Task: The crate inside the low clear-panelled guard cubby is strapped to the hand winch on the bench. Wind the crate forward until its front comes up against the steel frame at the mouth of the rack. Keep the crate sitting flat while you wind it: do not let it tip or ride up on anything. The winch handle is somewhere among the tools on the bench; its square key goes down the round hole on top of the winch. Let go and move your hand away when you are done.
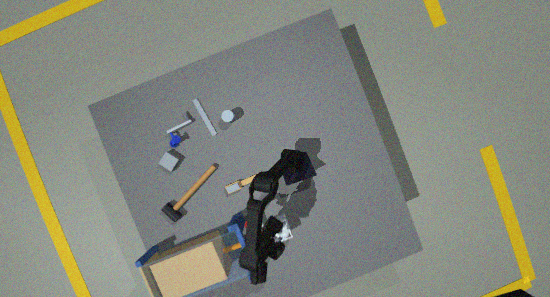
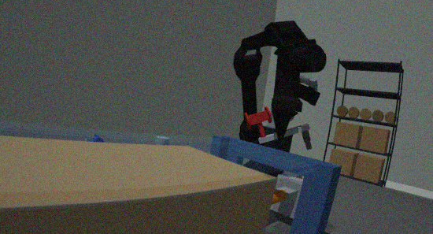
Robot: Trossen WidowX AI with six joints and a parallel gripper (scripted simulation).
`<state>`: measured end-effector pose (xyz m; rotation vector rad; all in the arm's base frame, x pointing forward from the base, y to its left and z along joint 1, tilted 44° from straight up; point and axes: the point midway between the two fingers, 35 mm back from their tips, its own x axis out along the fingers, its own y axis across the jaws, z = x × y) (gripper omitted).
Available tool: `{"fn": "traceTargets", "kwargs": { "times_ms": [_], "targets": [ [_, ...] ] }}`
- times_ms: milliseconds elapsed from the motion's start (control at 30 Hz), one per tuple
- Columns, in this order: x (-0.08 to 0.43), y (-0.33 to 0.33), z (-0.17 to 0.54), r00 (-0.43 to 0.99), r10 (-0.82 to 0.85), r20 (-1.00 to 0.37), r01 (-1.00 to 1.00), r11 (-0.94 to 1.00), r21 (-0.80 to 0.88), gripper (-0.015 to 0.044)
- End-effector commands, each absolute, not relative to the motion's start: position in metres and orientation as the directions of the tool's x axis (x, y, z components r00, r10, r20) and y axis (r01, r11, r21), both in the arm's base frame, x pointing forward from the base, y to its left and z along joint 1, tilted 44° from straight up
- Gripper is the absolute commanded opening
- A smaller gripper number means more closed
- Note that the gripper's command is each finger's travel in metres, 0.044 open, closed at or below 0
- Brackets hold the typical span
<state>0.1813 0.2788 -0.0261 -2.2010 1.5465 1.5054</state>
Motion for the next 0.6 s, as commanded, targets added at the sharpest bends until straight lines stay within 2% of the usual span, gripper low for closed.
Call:
{"fn": "traceTargets", "kwargs": {
  "times_ms": [0,567],
  "targets": [
    [0.1723,0.288,-0.039,0.034,-0.698,-0.715,-0.673,-0.545,0.5,0.0],
    [0.1732,0.2886,-0.0371,0.038,-0.694,-0.719,-0.669,-0.552,0.498,0.0]
  ]
}}
